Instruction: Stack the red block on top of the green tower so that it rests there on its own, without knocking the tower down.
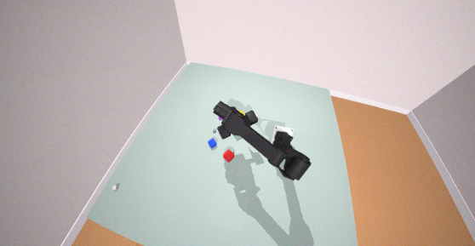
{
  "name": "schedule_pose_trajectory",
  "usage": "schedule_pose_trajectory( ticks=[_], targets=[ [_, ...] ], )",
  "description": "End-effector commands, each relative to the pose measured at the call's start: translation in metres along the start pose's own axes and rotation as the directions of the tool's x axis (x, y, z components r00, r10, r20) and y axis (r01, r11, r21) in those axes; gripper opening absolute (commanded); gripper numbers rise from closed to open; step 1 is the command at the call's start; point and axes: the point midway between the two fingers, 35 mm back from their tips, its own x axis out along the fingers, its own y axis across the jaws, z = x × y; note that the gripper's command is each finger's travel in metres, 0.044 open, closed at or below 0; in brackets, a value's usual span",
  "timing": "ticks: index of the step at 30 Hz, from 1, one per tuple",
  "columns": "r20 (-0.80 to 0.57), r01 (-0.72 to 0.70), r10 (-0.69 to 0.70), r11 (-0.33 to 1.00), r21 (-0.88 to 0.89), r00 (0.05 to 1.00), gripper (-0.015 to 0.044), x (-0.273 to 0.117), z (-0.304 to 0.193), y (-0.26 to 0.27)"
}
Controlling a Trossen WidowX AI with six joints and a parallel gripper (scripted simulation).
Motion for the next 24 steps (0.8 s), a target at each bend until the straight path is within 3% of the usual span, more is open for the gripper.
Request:
schedule_pose_trajectory(
  ticks=[1,6,16,24],
  targets=[
    [-0.147,-0.138,0.116,0.979,-0.149,0.982,0.0440,-0.007,-0.027,0.043],
    [-0.326,-0.315,0.223,0.912,-0.264,0.919,0.0440,-0.018,-0.065,0.083],
    [-0.332,-0.321,0.226,0.908,-0.267,0.916,0.0440,-0.015,-0.068,0.085],
    [-0.332,-0.323,0.227,0.908,-0.268,0.915,0.0440,0.027,-0.083,0.092]
  ],
)
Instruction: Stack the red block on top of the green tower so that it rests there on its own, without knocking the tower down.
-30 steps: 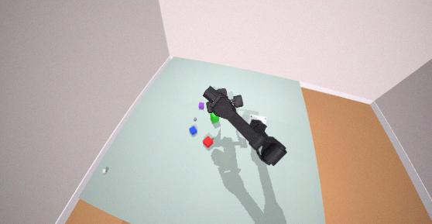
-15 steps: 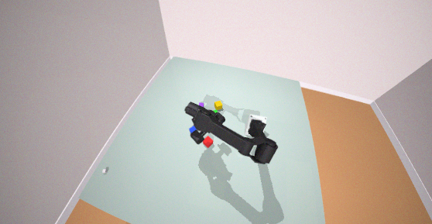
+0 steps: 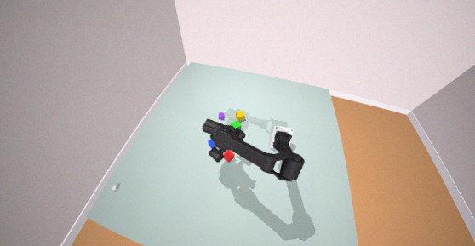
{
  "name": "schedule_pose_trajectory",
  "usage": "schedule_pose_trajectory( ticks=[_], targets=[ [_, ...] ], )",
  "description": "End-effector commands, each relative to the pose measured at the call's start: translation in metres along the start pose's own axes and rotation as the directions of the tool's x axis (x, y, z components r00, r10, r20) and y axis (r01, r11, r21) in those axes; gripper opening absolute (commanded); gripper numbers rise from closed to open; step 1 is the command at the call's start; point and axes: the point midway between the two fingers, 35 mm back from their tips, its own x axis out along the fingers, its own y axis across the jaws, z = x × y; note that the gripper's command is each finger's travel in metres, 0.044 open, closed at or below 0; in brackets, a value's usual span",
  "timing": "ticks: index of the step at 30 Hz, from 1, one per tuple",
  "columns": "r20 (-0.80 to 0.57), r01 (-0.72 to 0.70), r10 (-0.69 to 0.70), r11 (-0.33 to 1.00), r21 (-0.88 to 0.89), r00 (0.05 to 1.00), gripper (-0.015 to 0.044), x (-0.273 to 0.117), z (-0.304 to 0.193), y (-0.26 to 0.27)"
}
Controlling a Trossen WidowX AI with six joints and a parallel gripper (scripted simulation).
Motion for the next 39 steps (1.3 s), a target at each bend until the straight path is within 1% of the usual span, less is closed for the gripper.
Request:
schedule_pose_trajectory(
  ticks=[1,10,39],
  targets=[
    [-0.010,-0.003,0.003,1.000,0.007,1.000,0.0440,0.023,-0.004,-0.003],
    [-0.010,-0.003,0.003,1.000,0.007,1.000,0.0440,0.031,-0.005,-0.003],
    [-0.011,-0.005,0.005,1.000,0.007,1.000,0.0440,0.077,-0.006,-0.002]
  ],
)
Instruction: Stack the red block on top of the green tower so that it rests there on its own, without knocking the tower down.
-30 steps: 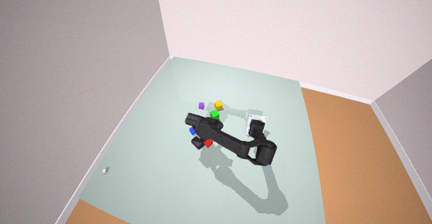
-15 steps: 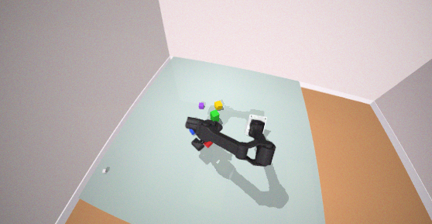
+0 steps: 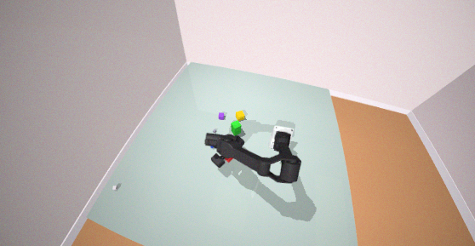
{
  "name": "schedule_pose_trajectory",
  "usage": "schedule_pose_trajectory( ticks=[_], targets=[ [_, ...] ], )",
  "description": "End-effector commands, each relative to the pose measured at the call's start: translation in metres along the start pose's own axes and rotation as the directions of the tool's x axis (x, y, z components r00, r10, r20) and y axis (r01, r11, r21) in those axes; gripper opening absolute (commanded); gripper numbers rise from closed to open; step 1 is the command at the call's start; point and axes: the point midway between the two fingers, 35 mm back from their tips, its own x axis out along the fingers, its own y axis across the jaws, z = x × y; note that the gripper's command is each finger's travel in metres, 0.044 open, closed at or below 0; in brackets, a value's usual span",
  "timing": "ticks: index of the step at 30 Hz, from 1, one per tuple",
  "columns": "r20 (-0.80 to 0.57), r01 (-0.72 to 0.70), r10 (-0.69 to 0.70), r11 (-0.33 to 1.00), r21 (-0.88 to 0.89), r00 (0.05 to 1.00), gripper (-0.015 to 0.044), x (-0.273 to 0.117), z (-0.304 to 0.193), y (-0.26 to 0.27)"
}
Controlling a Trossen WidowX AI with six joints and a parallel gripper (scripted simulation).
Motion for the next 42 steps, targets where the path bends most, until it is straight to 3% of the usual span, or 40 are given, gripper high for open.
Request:
schedule_pose_trajectory(
  ticks=[1,16,25,33,39,42],
  targets=[
    [-0.006,0.000,0.000,1.000,0.009,1.000,0.0440,0.005,-0.002,-0.002],
    [-0.006,0.001,0.000,1.000,0.009,1.000,0.0440,0.005,-0.002,-0.002],
    [-0.006,0.001,0.000,1.000,0.009,1.000,0.0204,0.005,-0.002,-0.002],
    [-0.006,0.001,0.000,1.000,0.009,1.000,0.0150,0.005,-0.002,-0.002],
    [-0.005,0.002,-0.002,1.000,0.009,1.000,0.0000,-0.012,-0.001,-0.002],
    [-0.005,0.002,-0.002,1.000,0.009,1.000,0.0000,-0.027,0.000,-0.002]
  ],
)
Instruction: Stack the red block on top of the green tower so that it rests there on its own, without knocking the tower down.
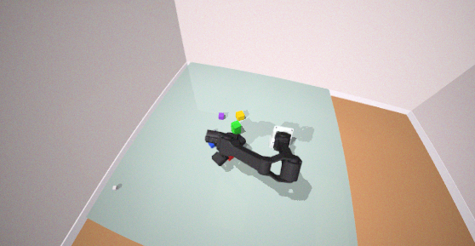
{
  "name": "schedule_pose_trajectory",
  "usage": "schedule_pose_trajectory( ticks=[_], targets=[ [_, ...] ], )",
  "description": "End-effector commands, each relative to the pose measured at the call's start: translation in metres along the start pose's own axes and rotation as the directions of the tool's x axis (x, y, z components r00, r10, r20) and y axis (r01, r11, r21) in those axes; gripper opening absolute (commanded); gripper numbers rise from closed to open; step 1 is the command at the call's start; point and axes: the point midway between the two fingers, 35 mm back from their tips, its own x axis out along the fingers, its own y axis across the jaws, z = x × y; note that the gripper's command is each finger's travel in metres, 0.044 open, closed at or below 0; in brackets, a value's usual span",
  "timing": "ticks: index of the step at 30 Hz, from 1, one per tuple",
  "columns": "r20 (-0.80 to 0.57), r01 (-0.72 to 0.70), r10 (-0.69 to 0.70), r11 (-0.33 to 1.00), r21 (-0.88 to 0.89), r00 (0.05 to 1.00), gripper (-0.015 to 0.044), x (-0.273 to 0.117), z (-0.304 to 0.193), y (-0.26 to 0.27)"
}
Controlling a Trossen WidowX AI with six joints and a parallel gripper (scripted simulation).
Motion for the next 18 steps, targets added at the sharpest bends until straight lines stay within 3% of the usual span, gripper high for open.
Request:
schedule_pose_trajectory(
  ticks=[1,18],
  targets=[
    [0.010,-0.011,0.011,1.000,-0.012,1.000,0.0000,-0.019,0.002,0.004],
    [0.010,-0.008,0.008,1.000,-0.011,1.000,0.0000,-0.094,0.001,0.003]
  ],
)
